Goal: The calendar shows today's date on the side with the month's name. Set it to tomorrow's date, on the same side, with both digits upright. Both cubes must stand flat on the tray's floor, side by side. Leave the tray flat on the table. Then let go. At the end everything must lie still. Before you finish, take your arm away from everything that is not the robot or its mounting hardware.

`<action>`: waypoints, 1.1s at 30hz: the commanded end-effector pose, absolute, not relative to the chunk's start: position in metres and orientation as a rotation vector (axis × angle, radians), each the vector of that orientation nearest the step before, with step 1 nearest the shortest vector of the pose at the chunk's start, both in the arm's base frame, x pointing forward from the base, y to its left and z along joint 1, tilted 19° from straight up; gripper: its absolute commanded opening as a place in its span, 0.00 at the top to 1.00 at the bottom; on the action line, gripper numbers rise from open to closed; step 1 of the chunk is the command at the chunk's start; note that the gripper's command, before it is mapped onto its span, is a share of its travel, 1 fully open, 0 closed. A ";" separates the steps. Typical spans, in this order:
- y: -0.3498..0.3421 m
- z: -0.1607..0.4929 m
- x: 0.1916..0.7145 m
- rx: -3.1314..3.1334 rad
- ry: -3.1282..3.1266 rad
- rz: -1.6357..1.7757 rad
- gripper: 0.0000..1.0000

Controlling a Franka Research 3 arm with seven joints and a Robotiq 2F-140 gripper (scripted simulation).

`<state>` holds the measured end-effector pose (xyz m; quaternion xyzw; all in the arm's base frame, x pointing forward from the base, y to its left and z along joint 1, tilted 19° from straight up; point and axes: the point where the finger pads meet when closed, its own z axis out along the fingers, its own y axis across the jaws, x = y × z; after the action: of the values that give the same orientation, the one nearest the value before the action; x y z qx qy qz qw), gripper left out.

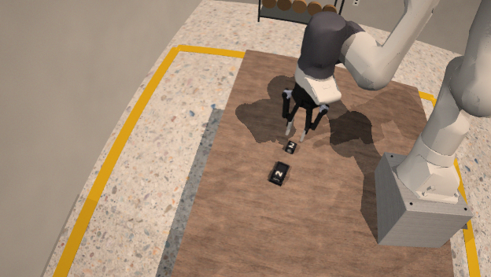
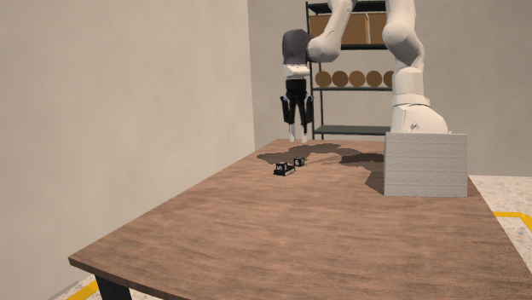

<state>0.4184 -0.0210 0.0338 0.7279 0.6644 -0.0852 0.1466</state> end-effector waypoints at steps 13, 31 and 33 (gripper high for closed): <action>-0.026 0.024 0.420 2.095 1.913 -0.245 0.72; -0.034 0.000 0.422 2.095 1.913 -0.245 0.72; -0.035 -0.002 0.422 2.095 1.913 -0.245 0.72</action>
<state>0.4189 -0.0340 0.0004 0.7196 0.6736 -0.0910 0.1421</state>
